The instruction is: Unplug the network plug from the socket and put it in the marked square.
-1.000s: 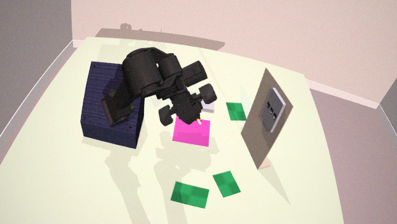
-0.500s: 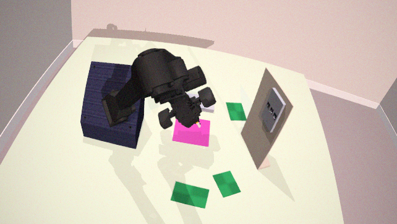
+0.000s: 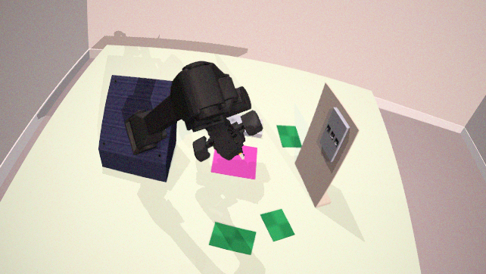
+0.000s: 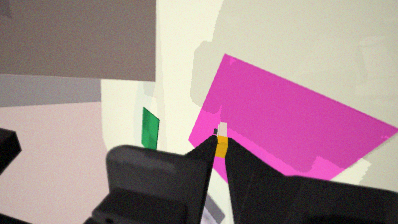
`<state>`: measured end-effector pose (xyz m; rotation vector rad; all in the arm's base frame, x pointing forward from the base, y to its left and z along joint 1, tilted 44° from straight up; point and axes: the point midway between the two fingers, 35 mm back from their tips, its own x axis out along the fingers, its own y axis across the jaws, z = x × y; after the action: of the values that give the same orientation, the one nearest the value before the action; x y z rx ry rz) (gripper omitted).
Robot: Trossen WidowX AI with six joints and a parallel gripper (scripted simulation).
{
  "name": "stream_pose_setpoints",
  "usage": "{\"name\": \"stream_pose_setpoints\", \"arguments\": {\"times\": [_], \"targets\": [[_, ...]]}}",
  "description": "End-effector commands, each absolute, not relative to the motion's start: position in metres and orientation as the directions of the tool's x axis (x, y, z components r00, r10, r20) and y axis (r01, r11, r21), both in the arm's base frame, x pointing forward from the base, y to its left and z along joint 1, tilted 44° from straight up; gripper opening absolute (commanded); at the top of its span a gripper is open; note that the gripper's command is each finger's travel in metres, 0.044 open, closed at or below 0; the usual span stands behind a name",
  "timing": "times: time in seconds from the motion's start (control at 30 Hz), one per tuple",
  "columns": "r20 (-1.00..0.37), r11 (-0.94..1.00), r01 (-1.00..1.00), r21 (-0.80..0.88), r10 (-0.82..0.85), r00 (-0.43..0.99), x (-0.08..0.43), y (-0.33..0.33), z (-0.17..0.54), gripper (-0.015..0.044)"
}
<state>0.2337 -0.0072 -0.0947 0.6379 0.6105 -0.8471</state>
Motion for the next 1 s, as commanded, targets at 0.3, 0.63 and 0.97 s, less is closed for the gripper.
{"name": "stream_pose_setpoints", "arguments": {"times": [0.3,0.63,0.97], "targets": [[-0.712,0.509,0.825,0.246,-0.482,0.510,0.2307,-0.0131,-0.0993,0.0000],[-0.712,0.509,0.825,0.246,-0.483,0.510,0.2326,-0.0165,-0.1007,0.0000],[-0.709,0.506,0.824,0.254,-0.483,0.514,0.2332,-0.0155,-0.0990,0.0079]]}}
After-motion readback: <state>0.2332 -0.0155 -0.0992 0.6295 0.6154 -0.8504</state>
